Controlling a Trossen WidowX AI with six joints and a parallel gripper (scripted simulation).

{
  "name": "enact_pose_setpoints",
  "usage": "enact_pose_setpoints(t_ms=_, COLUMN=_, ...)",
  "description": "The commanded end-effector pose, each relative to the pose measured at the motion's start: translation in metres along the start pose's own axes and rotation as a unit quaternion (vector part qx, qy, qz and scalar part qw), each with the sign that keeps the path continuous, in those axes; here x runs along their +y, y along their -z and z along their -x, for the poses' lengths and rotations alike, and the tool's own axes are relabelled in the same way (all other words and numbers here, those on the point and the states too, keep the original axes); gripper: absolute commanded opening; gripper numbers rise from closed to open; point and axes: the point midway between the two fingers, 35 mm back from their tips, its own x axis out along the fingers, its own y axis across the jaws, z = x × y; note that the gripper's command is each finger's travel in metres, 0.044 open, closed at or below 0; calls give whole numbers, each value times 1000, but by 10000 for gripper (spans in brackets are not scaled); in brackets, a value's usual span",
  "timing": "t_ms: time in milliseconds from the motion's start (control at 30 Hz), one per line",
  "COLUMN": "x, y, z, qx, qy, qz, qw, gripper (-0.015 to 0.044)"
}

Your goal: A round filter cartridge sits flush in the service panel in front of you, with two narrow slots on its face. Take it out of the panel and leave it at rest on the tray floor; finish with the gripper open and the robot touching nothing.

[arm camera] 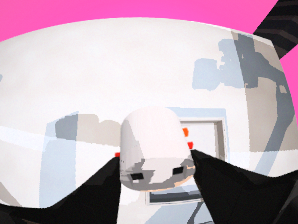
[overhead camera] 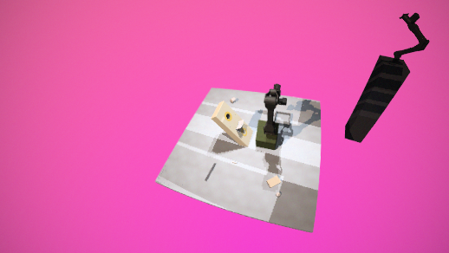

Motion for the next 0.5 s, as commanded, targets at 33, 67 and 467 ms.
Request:
enact_pose_setpoints(t_ms=33, x=-30, y=16, z=-21, qx=1, qy=32, qz=-53, qw=998, gripper=0)
enact_pose_setpoints(t_ms=67, x=-36, y=21, z=-25, qx=1, qy=38, qz=-64, qw=997, gripper=0)
enact_pose_setpoints(t_ms=467, x=-69, y=54, z=-51, qx=9, qy=79, qz=-132, qw=988, gripper=0)
